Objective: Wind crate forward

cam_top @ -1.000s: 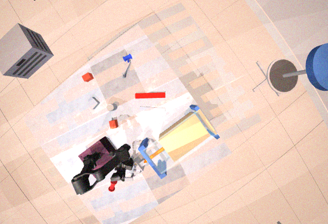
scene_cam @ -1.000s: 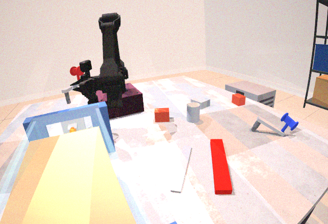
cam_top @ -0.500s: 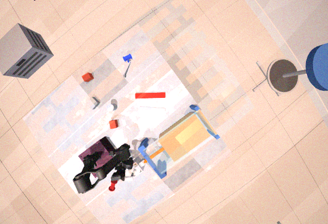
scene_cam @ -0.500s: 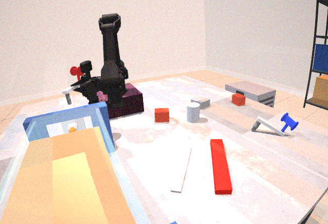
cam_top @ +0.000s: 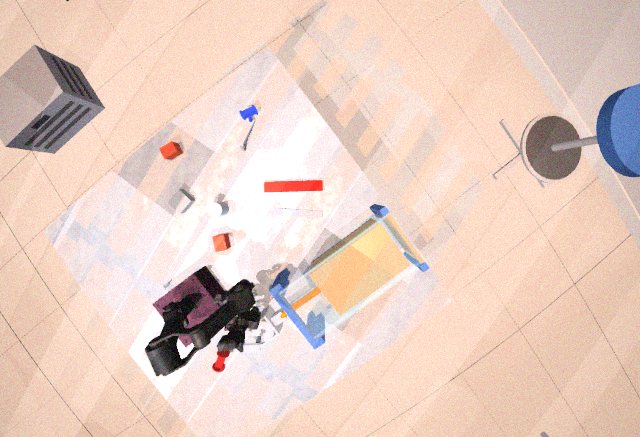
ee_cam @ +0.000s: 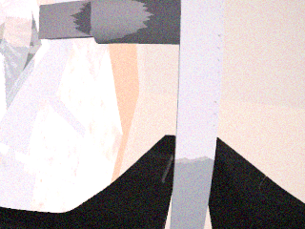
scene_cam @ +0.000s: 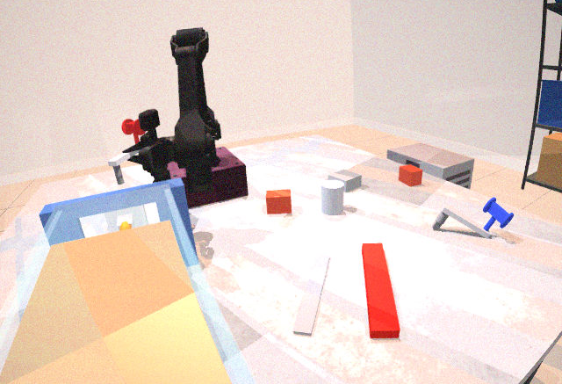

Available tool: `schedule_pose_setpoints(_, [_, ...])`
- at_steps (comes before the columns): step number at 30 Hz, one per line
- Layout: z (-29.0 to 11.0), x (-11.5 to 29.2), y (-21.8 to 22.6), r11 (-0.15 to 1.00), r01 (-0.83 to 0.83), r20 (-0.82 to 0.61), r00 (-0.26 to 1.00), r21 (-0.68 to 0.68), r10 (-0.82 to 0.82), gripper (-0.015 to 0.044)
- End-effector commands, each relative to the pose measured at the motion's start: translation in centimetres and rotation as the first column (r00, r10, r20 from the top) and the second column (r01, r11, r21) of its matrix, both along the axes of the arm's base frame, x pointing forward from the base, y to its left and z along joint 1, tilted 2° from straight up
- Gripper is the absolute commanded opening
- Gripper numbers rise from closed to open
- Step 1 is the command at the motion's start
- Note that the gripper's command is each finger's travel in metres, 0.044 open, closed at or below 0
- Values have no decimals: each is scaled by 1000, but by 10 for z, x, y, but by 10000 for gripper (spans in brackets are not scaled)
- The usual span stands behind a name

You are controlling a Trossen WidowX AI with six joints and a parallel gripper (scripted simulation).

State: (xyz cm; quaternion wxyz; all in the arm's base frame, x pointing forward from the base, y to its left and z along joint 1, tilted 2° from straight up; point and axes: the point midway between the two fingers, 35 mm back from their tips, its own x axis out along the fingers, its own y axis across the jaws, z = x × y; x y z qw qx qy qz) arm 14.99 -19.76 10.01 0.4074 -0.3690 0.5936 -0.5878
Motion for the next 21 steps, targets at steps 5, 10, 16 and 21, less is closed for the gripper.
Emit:
schedule_pose_setpoints(5, [-3, 0, 0, 1000, 4, -1, 1000, -2, -4, 0])
schedule_pose_setpoints(10, [-4, 0, -1, 1000, 5, -2, 1000, -3, -5, 0])
schedule_pose_setpoints(16, [-6, 0, -1, 1000, 6, -2, 1000, -4, -6, 0])
schedule_pose_setpoints(21, [-8, 0, -1, 1000, 6, -3, 1000, -5, -6, 0])
